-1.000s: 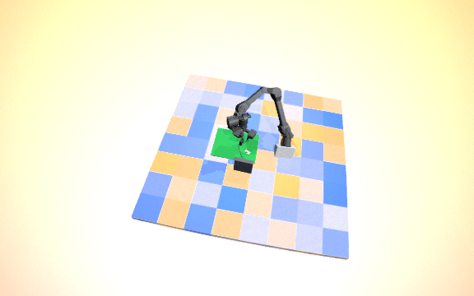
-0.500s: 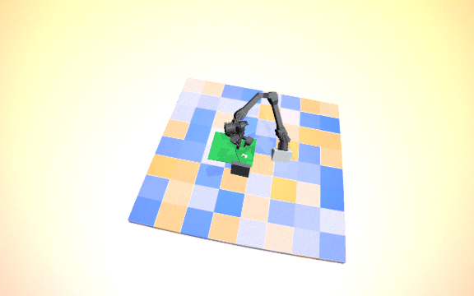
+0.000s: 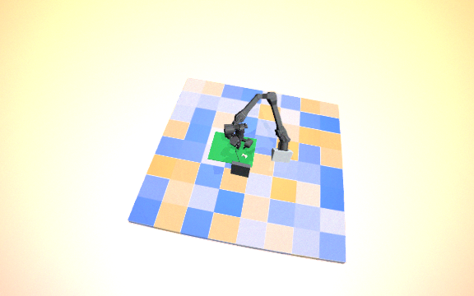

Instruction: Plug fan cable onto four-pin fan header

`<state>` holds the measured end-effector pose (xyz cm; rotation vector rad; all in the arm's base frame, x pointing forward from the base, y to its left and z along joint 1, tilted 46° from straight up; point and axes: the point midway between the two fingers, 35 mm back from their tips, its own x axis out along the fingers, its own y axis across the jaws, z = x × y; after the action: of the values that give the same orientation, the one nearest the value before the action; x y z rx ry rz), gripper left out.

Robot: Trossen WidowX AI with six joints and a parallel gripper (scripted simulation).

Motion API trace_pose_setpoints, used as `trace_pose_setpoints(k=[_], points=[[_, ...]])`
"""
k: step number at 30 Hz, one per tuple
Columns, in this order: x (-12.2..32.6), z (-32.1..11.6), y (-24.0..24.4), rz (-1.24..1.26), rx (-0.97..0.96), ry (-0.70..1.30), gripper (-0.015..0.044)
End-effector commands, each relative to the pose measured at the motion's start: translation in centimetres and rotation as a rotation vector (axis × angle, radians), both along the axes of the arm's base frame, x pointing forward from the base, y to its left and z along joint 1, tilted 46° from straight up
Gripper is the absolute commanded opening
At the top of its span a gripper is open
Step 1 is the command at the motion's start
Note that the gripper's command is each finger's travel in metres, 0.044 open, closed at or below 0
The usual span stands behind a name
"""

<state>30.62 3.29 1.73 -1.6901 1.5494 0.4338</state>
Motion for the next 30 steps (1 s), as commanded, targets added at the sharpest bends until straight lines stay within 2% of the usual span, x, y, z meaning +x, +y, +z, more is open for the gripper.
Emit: trace_pose_setpoints(k=[1, 10, 26, 30], points=[[-0.03, -0.48, -0.54, 0.002, -0.006, 0.004, 0.044], [0.1, -1.17, -1.3, 0.002, -0.008, 0.004, 0.044], [0.18, -0.99, -1.09, -0.001, -0.003, 0.001, 0.002], [0.15, -0.81, -0.89, -0.001, -0.002, 0.001, 0.0]])
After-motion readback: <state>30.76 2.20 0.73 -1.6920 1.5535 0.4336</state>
